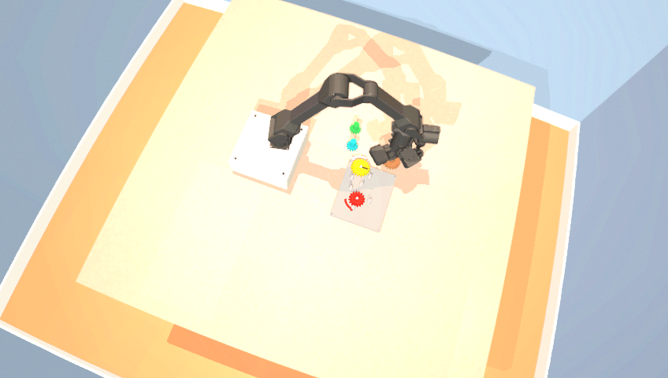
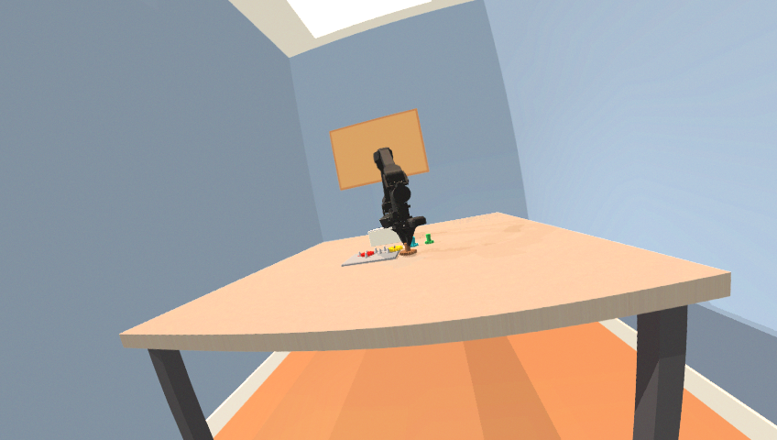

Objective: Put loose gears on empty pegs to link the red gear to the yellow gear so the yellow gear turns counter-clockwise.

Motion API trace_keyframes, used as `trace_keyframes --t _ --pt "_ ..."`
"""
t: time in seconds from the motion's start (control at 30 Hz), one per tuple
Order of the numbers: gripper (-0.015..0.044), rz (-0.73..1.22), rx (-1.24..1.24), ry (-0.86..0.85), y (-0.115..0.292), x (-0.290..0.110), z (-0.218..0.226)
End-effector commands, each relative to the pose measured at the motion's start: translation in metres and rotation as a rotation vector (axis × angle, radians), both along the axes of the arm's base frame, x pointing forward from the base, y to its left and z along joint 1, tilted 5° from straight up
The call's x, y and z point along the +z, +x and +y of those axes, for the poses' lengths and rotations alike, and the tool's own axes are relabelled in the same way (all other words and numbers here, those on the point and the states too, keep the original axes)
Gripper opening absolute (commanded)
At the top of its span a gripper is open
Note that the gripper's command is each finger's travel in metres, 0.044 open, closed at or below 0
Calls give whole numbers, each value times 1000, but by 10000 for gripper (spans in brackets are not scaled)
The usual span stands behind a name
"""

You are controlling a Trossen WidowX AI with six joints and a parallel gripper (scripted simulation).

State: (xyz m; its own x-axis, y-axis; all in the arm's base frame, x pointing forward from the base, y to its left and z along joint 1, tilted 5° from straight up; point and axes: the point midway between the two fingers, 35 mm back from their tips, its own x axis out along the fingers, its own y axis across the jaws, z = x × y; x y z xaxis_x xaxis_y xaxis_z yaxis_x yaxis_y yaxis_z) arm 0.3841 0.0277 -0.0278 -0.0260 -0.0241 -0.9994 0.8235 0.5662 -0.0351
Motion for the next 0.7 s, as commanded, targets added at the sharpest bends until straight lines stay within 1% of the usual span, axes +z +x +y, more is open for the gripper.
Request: trace_keyframes --t 0.0,0.67 --pt "0 -22 6 -2 5 17 1" --pt "0 -5 -14 1 5 80 6"
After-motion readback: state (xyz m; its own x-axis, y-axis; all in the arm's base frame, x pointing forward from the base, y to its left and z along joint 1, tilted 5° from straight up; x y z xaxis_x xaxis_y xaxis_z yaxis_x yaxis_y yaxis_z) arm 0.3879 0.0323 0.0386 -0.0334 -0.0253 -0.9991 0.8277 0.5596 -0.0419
